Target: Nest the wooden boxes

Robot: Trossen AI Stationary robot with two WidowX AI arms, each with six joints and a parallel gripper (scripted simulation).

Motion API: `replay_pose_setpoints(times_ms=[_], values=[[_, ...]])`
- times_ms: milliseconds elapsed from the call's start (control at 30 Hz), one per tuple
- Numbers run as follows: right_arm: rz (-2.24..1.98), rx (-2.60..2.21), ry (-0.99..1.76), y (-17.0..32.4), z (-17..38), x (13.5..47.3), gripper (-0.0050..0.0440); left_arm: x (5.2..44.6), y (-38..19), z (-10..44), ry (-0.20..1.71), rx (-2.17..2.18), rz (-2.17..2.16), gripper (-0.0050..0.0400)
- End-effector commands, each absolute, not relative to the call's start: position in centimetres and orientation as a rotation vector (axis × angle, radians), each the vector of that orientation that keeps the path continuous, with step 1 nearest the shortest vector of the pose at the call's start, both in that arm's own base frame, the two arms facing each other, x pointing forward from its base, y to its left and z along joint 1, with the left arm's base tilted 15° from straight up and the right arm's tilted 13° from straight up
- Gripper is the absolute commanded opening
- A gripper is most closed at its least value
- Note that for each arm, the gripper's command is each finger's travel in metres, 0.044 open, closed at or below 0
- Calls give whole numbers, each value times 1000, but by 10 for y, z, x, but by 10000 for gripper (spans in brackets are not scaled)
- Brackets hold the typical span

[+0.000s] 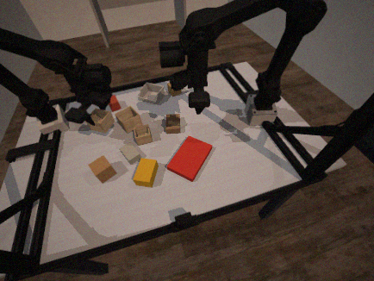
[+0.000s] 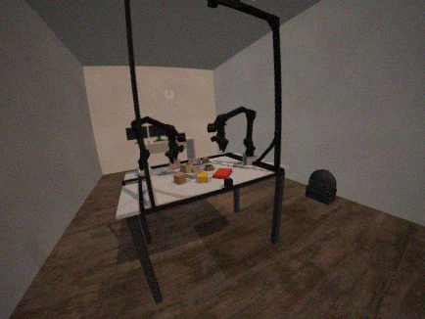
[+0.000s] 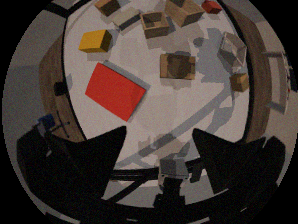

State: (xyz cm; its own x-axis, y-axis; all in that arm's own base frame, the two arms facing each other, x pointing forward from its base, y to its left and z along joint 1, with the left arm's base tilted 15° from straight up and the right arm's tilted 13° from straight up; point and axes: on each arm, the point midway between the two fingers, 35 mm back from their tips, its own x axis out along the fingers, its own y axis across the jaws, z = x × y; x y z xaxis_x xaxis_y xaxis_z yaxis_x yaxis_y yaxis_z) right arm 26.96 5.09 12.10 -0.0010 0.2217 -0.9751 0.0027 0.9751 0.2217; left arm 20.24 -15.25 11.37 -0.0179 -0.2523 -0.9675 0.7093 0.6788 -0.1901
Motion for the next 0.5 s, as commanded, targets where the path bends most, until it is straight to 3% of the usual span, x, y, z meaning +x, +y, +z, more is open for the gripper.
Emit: replay_pose_setpoints(times_ms=[0, 467], values=[[172, 172, 1564, 50, 121, 270, 400, 212, -153, 120, 1323, 527, -904, 0], [172, 172, 1564, 50, 121, 270, 400, 230, -152, 127, 1154, 817, -1160, 0]])
